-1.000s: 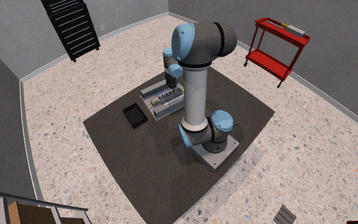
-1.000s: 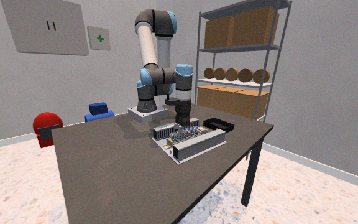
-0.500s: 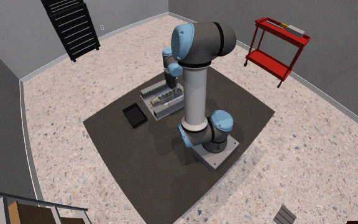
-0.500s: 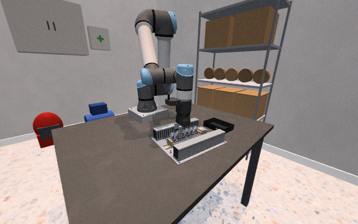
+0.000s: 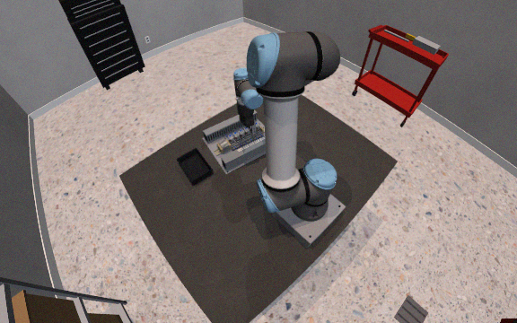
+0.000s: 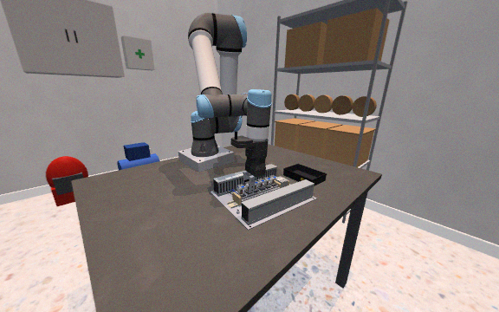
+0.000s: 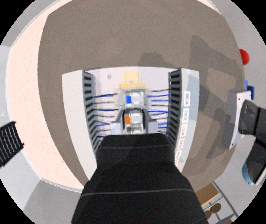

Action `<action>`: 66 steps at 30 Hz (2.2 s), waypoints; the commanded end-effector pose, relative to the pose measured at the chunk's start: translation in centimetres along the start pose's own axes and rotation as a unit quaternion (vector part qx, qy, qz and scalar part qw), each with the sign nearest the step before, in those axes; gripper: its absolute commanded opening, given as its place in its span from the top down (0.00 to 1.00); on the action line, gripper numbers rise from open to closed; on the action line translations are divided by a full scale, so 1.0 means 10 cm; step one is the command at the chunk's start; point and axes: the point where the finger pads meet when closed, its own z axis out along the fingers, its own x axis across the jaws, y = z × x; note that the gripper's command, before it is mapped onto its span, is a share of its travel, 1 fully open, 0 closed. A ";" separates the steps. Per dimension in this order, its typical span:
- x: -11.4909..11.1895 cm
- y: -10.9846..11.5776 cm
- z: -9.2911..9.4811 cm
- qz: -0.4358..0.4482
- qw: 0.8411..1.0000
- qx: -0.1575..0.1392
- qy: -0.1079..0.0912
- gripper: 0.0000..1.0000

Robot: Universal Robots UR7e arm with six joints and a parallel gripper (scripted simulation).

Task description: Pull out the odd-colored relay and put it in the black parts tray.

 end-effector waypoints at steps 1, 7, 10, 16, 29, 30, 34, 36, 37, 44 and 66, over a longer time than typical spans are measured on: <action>-0.01 0.00 -0.01 0.000 1.000 0.001 0.009 1.00; -0.01 0.00 -0.01 0.000 1.000 0.001 0.012 1.00; -0.01 0.00 -0.01 0.000 1.000 0.001 0.012 1.00; -0.02 0.00 -0.01 0.000 1.000 0.001 0.019 1.00; -0.02 0.00 -0.01 0.000 1.000 0.001 0.025 1.00; -0.02 0.00 -0.01 0.000 1.000 0.001 0.025 1.00; -0.02 0.00 -0.01 0.000 1.000 0.001 0.026 1.00; -0.02 0.00 -0.01 0.000 1.000 0.001 0.026 1.00; -0.02 0.00 -0.01 0.000 1.000 0.001 0.026 1.00; -0.02 0.00 -0.01 0.000 1.000 0.001 0.026 1.00; -0.01 0.00 -0.02 0.000 1.000 0.001 0.005 1.00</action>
